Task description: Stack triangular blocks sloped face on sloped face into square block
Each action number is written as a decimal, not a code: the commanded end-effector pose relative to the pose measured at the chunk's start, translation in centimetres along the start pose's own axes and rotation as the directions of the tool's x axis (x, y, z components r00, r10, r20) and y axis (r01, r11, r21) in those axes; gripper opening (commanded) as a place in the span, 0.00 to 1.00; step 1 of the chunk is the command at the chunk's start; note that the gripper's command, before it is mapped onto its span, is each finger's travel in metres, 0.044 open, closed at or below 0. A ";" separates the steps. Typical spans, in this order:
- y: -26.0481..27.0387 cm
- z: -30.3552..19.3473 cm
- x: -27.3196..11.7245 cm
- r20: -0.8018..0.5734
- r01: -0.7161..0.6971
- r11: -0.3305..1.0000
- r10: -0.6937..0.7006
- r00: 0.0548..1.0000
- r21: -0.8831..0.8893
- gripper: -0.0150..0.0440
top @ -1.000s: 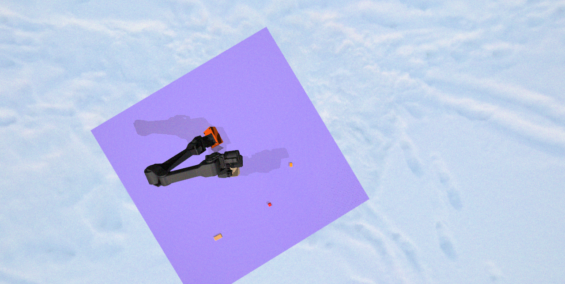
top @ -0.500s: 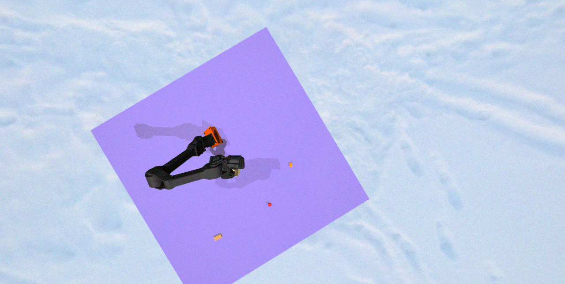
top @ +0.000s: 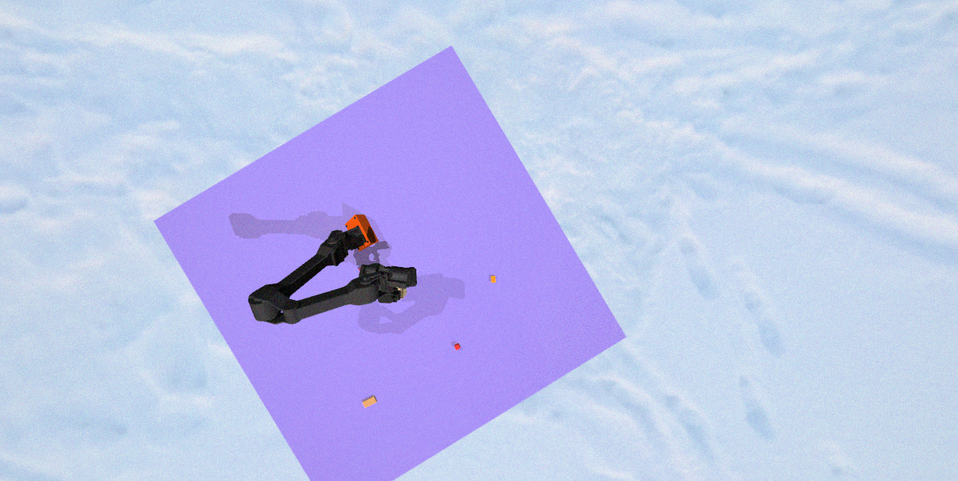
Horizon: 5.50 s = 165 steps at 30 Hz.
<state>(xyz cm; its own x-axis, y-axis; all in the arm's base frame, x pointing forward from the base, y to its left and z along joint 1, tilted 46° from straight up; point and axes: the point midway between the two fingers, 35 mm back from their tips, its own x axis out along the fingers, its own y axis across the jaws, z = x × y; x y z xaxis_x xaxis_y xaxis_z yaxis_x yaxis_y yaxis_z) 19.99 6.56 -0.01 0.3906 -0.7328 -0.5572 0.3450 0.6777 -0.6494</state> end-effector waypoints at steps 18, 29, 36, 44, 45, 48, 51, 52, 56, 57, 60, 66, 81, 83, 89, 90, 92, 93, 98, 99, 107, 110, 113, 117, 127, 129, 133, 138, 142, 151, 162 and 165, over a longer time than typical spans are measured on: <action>0.0 0.1 0.5 0.010 0.011 1.000 -0.011 1.000 -0.004 0.25; 0.0 0.1 1.2 0.011 0.011 1.000 -0.011 1.000 -0.004 0.25; 0.0 0.1 1.6 0.012 0.012 1.000 -0.012 1.000 -0.003 0.25; 0.0 0.1 2.2 0.014 0.013 1.000 -0.013 1.000 -0.003 0.25; 0.0 0.1 2.2 0.014 0.013 1.000 -0.013 1.000 -0.003 0.25; 0.0 0.1 2.4 0.015 0.014 1.000 -0.014 1.000 -0.002 0.25; 0.0 0.1 2.6 0.015 0.015 1.000 -0.015 1.000 -0.002 0.25; 0.0 0.1 2.6 0.015 0.015 1.000 -0.015 1.000 -0.002 0.25; 0.0 0.1 2.6 0.015 0.015 1.000 -0.015 1.000 -0.002 0.25; 0.0 0.1 2.6 0.015 0.015 1.000 -0.015 1.000 -0.003 0.25; 0.0 0.1 2.6 0.016 0.015 1.000 -0.015 1.000 -0.003 0.25; 0.0 0.1 2.6 0.016 0.015 1.000 -0.015 1.000 -0.003 0.25; -0.1 0.1 2.6 0.017 0.018 1.000 -0.017 1.000 -0.011 0.25; -0.1 0.1 2.6 0.017 0.018 1.000 -0.017 1.000 -0.011 0.25; -0.1 0.1 2.7 0.017 0.018 1.000 -0.018 1.000 -0.011 0.25; -0.1 0.1 2.7 0.017 0.018 1.000 -0.018 1.000 -0.011 0.25; -0.1 0.1 2.8 0.017 0.018 1.000 -0.018 1.000 -0.011 0.25; -0.1 0.1 2.8 0.017 0.018 1.000 -0.018 1.000 -0.011 0.25; -0.1 0.1 2.8 0.014 0.016 1.000 -0.016 1.000 -0.008 0.25; 0.0 0.1 2.7 0.011 0.015 1.000 -0.015 1.000 -0.004 0.25; 0.0 0.1 2.7 0.011 0.015 1.000 -0.015 1.000 -0.005 0.30; 0.0 0.1 2.7 0.011 0.015 1.000 -0.015 1.000 -0.005 0.43; 0.0 0.1 2.7 0.011 0.015 1.000 -0.015 1.000 -0.005 0.57; 0.0 0.1 2.7 0.011 0.015 1.000 -0.015 1.000 -0.005 0.74; 0.0 0.1 2.7 0.011 0.015 1.000 -0.015 1.000 -0.005 1.00; 0.0 0.1 2.7 0.011 0.015 1.000 -0.015 1.000 -0.005 1.00; 0.0 0.1 2.5 0.010 0.013 1.000 -0.013 1.000 -0.005 1.00; 0.9 0.2 -3.2 0.000 -0.004 1.000 0.004 1.000 -0.011 1.00; 0.2 -0.1 -8.1 0.006 0.011 1.000 -0.011 1.000 -0.008 1.00; 0.2 -0.1 -8.3 0.007 0.012 1.000 -0.012 1.000 -0.008 1.00; 0.3 -0.1 -7.6 0.013 0.010 1.000 -0.010 1.000 -0.021 1.00; 0.3 -0.1 -7.6 0.013 0.010 1.000 -0.010 1.000 -0.021 1.00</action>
<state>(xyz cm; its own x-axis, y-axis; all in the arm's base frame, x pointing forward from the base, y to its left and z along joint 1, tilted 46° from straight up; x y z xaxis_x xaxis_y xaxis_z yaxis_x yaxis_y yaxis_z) 17.02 12.38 4.02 0.3968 -0.7384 -0.5453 0.3371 0.6698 -0.6616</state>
